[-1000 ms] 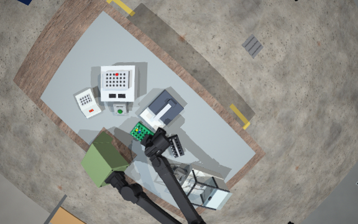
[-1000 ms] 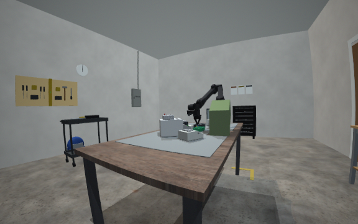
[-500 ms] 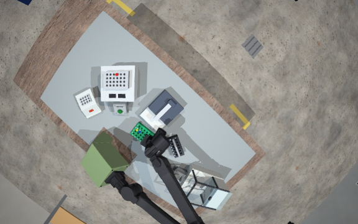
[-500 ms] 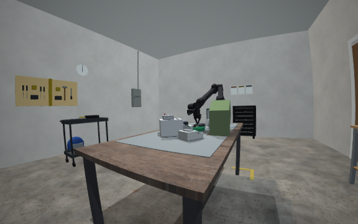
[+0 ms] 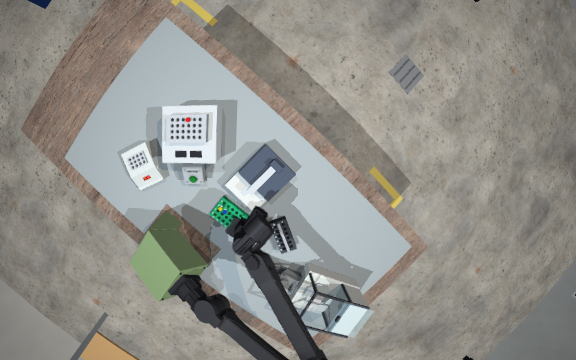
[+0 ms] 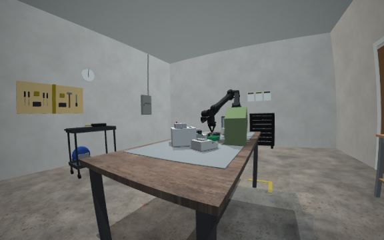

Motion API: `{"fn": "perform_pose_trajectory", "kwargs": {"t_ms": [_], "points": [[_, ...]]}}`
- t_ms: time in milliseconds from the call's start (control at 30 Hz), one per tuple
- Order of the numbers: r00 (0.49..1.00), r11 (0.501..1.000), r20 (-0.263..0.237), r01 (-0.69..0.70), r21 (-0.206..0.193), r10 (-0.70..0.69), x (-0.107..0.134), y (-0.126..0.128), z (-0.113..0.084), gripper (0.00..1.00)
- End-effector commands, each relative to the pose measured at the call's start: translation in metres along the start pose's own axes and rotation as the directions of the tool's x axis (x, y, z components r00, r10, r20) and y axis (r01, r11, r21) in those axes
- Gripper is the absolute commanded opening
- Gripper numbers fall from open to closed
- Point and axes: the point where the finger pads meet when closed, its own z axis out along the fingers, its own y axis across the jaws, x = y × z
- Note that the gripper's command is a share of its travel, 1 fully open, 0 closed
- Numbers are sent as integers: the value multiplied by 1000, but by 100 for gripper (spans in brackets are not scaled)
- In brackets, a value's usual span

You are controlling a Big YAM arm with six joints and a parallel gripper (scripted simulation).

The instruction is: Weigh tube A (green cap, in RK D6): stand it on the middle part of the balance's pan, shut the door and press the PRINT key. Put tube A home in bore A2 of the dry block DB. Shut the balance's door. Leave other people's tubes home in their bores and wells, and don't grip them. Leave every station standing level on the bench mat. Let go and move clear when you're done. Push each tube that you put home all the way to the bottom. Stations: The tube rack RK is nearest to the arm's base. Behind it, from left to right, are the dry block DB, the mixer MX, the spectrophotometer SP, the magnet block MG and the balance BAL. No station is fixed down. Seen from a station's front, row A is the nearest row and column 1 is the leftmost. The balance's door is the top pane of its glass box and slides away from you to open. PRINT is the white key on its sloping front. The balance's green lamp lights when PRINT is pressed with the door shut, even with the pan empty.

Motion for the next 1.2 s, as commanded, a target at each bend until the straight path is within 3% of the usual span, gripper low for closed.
{"fn": "perform_pose_trajectory", "kwargs": {"t_ms": [0,500,533,1067,1167], "points": [[1000,1000,9,-9,2,9,-5,-1,-2,9],[1000,1000,26,-16,5,16,-12,-2,-7,9],[1000,1000,9,-9,3,9,-5,-1,-2,9],[1000,1000,25,-17,5,16,-11,-4,-7,9],[1000,1000,9,-9,3,9,-5,-2,-2,9]]}}
